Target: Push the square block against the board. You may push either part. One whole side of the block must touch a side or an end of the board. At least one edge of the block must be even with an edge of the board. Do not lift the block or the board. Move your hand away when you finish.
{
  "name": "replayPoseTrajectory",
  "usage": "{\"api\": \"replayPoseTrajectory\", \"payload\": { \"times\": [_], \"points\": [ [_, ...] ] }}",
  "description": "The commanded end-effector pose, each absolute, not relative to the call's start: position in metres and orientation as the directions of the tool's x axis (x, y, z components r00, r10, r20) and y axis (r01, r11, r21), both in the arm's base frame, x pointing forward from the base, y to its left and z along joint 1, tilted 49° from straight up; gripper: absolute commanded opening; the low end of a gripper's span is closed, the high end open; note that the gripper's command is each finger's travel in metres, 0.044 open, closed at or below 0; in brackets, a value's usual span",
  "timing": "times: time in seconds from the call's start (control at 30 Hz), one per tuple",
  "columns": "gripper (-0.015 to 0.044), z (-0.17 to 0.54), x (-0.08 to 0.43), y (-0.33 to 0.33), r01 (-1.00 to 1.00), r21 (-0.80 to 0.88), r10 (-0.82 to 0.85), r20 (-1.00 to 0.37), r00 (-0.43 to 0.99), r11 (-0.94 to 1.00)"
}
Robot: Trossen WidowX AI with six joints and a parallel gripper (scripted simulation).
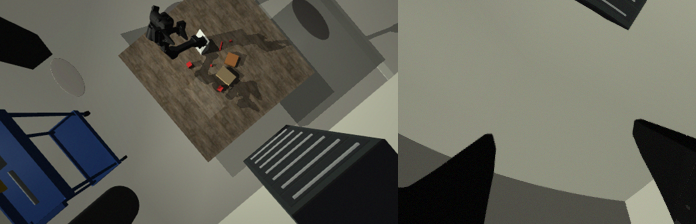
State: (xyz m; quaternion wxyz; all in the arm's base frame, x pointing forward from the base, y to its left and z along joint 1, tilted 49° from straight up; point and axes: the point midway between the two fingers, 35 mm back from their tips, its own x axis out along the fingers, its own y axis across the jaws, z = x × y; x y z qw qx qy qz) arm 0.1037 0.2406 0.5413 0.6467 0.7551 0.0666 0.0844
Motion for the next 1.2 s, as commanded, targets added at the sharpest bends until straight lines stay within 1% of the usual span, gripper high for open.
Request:
{"api": "replayPoseTrajectory", "payload": {
  "times": [0.0, 0.17, 0.47, 0.77, 1.17],
  "points": [
    [0.0374, 0.541, 0.104, 0.241, -0.009, 0.988, 0.210, 0.041, 0.977, -0.155],
    [0.0242, 0.542, 0.103, 0.248, -0.052, 0.993, 0.210, 0.073, 0.975, -0.103],
    [0.0006, 0.532, 0.109, 0.285, -0.168, 0.974, 0.197, 0.137, 0.971, 0.152],
    [0.0000, 0.510, 0.122, 0.327, -0.247, 0.876, 0.199, 0.177, 0.964, 0.414],
    [0.0000, 0.474, 0.136, 0.378, -0.321, 0.668, 0.257, 0.196, 0.946, 0.671]
  ]
}}
